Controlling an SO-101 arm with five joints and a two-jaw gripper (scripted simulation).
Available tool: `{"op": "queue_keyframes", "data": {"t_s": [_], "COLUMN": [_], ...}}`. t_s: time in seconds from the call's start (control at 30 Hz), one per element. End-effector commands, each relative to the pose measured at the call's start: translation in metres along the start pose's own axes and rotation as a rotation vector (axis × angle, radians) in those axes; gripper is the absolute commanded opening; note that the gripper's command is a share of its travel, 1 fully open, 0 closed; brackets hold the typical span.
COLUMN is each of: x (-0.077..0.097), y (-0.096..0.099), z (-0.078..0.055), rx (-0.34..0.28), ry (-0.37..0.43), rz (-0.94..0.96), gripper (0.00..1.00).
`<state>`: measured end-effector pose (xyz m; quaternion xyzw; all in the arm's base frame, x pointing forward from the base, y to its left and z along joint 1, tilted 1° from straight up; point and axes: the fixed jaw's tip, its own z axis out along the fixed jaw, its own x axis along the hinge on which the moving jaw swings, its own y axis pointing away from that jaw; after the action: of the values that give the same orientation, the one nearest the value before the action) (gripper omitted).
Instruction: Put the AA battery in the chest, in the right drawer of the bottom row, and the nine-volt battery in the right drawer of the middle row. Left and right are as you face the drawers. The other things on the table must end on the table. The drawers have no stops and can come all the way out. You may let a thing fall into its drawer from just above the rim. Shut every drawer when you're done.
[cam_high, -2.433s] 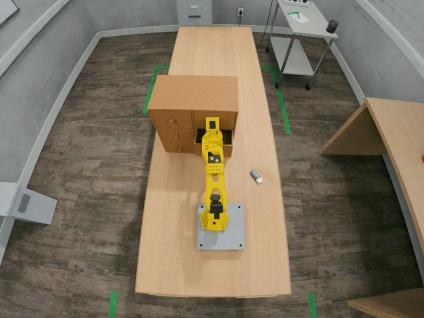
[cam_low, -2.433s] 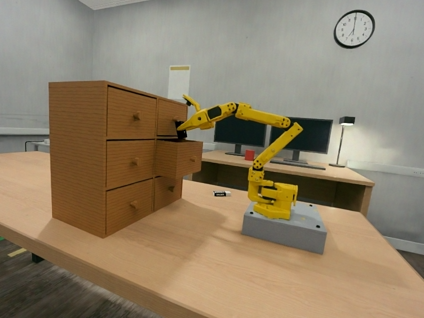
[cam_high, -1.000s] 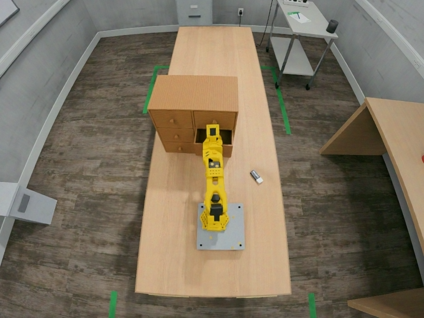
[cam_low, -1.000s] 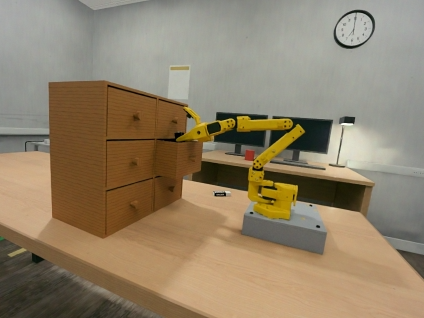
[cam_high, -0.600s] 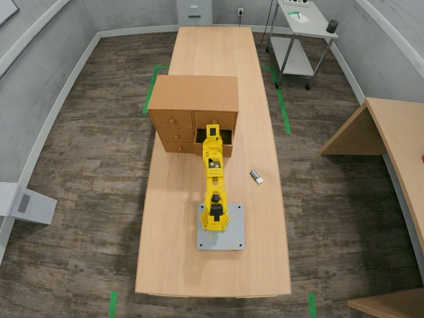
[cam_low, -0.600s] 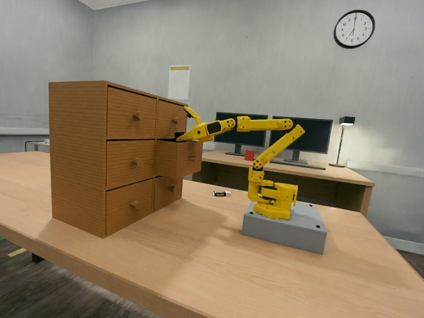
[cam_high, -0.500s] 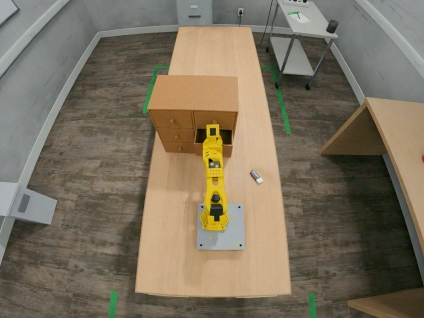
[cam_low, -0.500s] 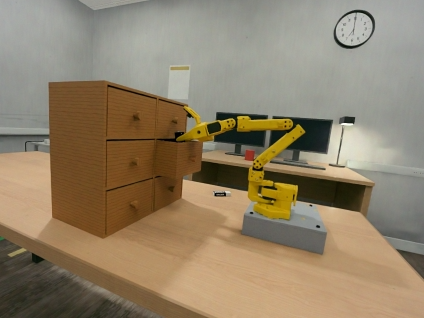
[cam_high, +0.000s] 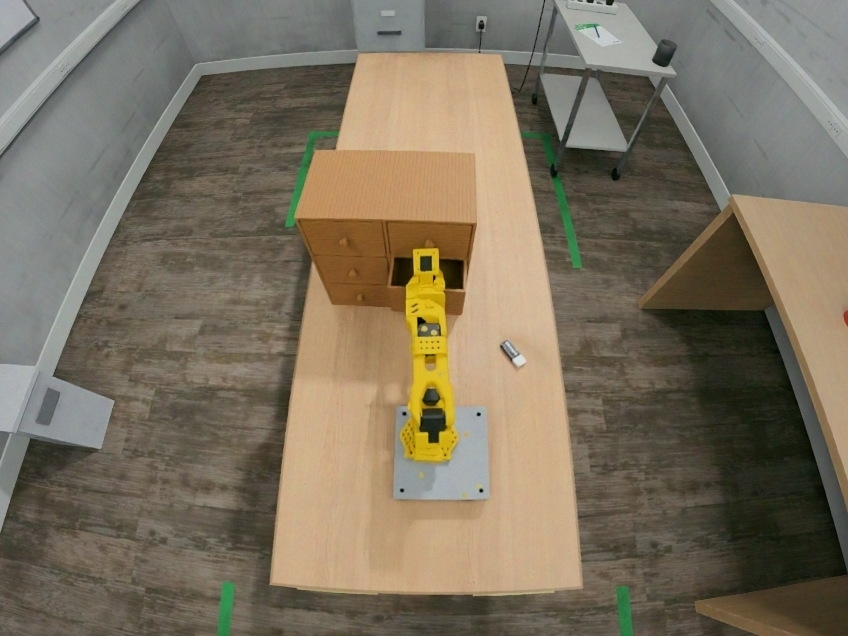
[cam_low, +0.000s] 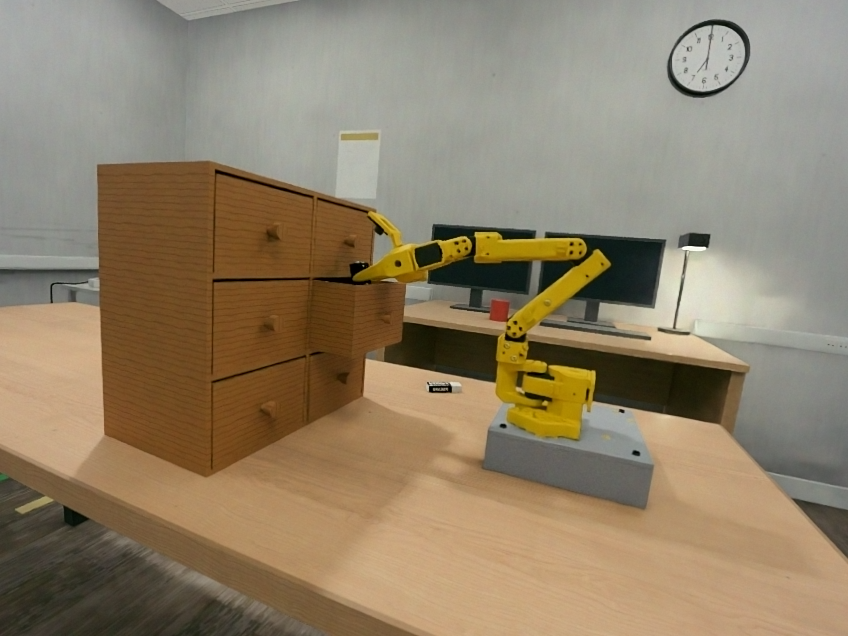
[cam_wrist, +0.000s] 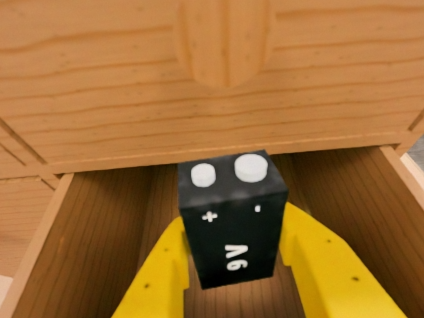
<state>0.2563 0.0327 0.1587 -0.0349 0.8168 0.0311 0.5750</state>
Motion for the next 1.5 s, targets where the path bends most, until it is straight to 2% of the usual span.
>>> {"op": "queue_keyframes", "data": {"t_s": [0.0,1.37,1.47], "x": [0.0006,0.0023,0.0023], "y": [-0.0023,-0.0032,-0.0032], "z": [-0.0019,-0.0019,-0.0019], "rx": [0.008,0.011,0.011], "ry": [-0.006,-0.006,-0.006], "rz": [-0.005,-0.004,-0.004], "gripper": [0.00,0.00,0.03]}}
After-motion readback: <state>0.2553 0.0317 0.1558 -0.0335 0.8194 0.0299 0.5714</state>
